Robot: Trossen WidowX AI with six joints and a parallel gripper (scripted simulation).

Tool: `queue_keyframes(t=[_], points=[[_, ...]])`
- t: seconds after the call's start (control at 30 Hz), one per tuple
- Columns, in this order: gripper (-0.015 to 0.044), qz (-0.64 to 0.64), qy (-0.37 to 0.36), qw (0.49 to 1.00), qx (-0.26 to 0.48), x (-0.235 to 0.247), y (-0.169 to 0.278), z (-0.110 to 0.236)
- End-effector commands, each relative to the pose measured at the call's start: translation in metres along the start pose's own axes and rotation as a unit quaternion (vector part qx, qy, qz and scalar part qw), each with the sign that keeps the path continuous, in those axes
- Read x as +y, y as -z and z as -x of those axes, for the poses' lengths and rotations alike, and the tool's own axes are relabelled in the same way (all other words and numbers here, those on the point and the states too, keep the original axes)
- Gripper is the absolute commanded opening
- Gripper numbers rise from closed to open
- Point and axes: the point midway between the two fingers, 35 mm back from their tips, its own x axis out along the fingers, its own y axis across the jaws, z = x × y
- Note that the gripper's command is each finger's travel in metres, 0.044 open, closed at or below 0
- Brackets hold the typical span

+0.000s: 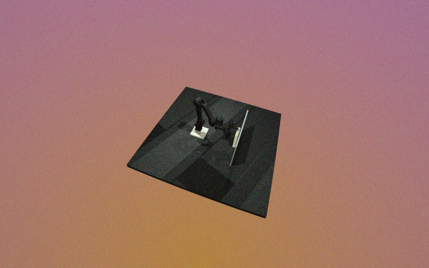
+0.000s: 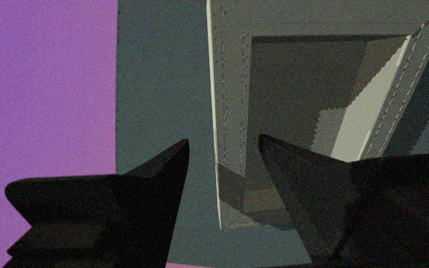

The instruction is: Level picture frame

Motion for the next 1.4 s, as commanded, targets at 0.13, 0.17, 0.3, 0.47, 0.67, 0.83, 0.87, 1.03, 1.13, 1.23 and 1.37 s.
queue_keyframes(t=[0.13, 0.17, 0.3, 0.47, 0.67, 0.83, 0.87, 1.03, 1.13, 1.23, 1.37], points=[[0.026, 0.001, 0.003, 1.0, -0.001, -0.0024, 0.0, -0.0032], [0.026, 0.001, 0.003, 1.0, -0.001, -0.0024, 0.0, -0.0032], [0.026, 0.001, 0.003, 1.0, -0.001, -0.0024, 0.0, -0.0032], [0.026, 0.001, 0.003, 1.0, -0.001, -0.0024, 0.0, -0.0032], [0.026, 0.001, 0.003, 1.0, -0.001, -0.0024, 0.0, -0.0032], [0.026, 0.001, 0.003, 1.0, -0.001, -0.0024, 0.0, -0.0032], [0.026, 0.001, 0.003, 1.0, -0.001, -0.0024, 0.0, -0.0032], [0.026, 0.001, 0.003, 1.0, -0.001, -0.0024, 0.0, -0.0032], [0.026, 0.001, 0.003, 1.0, -0.001, -0.0024, 0.0, -0.0032], [0.026, 0.001, 0.003, 1.0, -0.001, -0.0028, -0.0002, -0.0035], [0.026, 0.001, 0.003, 1.0, -0.001, -0.0028, -0.0002, -0.0035]])
